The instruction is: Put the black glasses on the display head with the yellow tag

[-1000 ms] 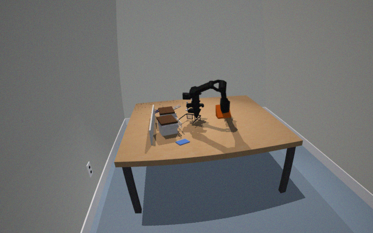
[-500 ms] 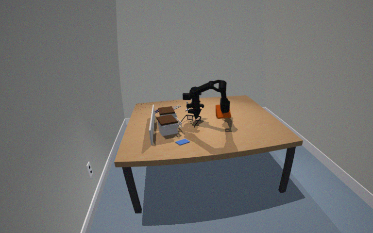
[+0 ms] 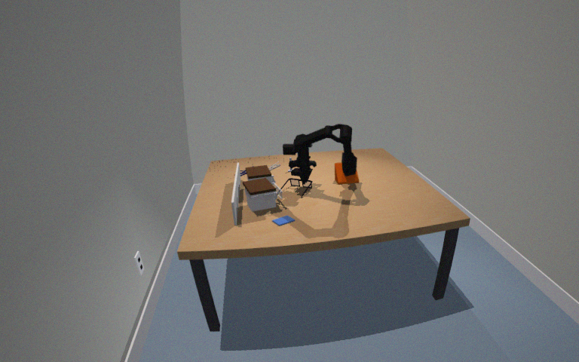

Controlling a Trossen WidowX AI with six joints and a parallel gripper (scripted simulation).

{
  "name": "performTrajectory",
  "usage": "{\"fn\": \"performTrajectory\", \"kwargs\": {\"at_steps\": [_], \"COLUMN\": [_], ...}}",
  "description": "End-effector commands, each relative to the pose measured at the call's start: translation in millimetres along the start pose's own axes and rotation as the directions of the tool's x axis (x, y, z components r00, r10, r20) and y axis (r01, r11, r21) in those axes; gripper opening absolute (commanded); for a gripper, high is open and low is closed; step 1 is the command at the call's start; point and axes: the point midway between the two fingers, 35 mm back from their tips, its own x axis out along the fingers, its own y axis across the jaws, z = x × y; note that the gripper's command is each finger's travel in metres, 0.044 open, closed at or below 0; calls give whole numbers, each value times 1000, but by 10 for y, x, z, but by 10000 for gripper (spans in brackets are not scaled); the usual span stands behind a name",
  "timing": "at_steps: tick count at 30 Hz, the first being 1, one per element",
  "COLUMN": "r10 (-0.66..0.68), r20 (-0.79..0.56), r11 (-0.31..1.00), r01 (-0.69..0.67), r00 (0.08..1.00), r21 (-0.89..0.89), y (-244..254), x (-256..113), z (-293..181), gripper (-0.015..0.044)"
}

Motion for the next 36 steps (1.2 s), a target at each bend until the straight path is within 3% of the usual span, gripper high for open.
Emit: {"fn": "performTrajectory", "kwargs": {"at_steps": [1, 5, 11, 14, 18, 27, 30, 36], "r10": [7, 8, 6, 6, 13, 7, 7, 7], "r20": [1, 1, 2, 2, 10, 2, 2, 2], "r11": [1000, 1000, 1000, 1000, 1000, 1000, 1000, 1000], "r01": [-7, -8, -6, -6, -13, -7, -7, -7], "r00": [1000, 1000, 1000, 1000, 1000, 1000, 1000, 1000], "r21": [4, 4, 5, 5, 11, -5, -5, -5], "y": [43, 55, -61, -67, -48, -19, -19, -19], "x": [-26, -56, -493, -517, -470, -507, -507, -505], "z": [0, 1, 3, 0, 18, 9, 9, 9], "gripper": [107, 107, 107, 107, 200, 200, 140, 140]}}
